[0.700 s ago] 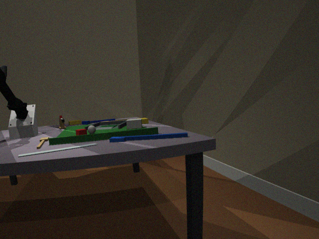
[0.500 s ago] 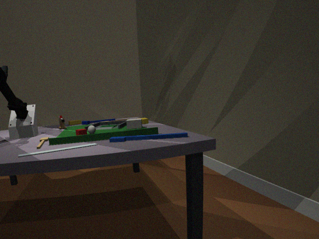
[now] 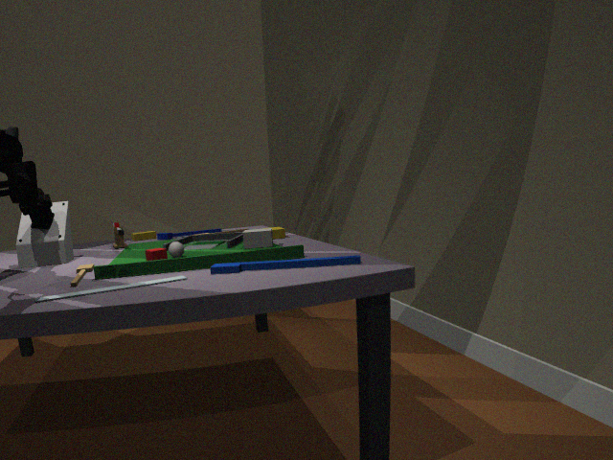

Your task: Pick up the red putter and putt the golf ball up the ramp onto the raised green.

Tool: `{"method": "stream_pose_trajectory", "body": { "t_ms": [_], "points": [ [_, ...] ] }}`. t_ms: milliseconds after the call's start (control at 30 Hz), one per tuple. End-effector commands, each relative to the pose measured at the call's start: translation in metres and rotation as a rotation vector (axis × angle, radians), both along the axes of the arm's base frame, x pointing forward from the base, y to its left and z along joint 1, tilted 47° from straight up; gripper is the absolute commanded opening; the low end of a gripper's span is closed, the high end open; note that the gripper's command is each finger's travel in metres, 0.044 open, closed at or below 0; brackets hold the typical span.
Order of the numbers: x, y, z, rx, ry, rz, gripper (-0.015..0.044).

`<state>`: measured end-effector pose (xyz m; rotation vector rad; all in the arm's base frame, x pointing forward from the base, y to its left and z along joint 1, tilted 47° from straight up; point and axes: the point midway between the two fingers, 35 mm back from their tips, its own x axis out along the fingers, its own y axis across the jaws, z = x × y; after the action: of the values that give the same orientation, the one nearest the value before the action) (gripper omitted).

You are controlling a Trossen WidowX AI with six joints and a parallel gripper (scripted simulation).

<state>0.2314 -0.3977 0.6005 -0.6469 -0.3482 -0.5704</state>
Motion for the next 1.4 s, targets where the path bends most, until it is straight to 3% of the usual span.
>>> {"method": "stream_pose_trajectory", "body": {
  "t_ms": [0, 267, 433, 633, 900, 1100, 1367],
  "points": [
    [0.044, -0.001, -0.028, 0.078, 0.027, 0.038, 0.044],
    [0.137, 0.018, -0.102, 0.227, 0.151, 0.109, 0.044],
    [0.175, 0.068, -0.096, 0.212, 0.158, 0.207, 0.044],
    [0.226, 0.094, -0.153, 0.29, 0.276, 0.243, 0.044],
    [0.295, 0.164, -0.256, 0.372, 0.53, 0.301, 0.044],
    [0.324, 0.234, -0.324, 0.432, 0.692, 0.346, 0.044],
    [0.329, 0.33, -0.425, 0.366, 1.012, 0.391, 0.044]
  ]
}}
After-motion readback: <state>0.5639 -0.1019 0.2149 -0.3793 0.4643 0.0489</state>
